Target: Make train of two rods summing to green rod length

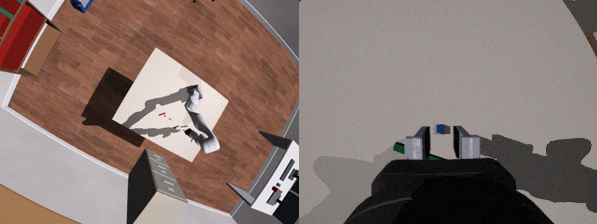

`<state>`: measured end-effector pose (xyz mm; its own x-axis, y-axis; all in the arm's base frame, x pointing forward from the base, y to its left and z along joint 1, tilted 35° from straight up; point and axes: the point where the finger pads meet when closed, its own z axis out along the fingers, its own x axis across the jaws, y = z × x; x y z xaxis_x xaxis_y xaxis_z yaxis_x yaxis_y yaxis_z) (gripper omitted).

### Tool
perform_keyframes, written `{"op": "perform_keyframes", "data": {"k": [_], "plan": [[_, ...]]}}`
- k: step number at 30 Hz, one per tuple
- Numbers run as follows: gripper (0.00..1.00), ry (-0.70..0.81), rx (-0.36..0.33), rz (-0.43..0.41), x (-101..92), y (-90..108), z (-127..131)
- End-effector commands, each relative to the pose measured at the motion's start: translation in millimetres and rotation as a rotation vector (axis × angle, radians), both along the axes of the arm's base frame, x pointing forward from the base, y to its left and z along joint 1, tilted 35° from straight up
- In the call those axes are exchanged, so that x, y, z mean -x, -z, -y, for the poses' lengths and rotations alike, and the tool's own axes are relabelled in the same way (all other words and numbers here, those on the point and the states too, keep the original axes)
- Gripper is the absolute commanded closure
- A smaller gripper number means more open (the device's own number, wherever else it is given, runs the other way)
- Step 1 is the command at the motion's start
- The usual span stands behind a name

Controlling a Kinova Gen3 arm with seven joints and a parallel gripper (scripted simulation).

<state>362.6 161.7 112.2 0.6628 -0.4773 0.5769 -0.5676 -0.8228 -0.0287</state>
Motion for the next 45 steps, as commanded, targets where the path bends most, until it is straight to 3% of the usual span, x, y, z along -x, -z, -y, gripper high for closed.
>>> {"op": "perform_keyframes", "data": {"k": [1,26,45], "plan": [[0.46,-0.001,-0.001,0.0,0.0,-0.2,-0.5],[0.46,-0.001,-0.001,0.001,-1.5,2.5,0.5],[0.46,-0.001,-0.001,0.001,-12.2,21.1,7.4]]}}
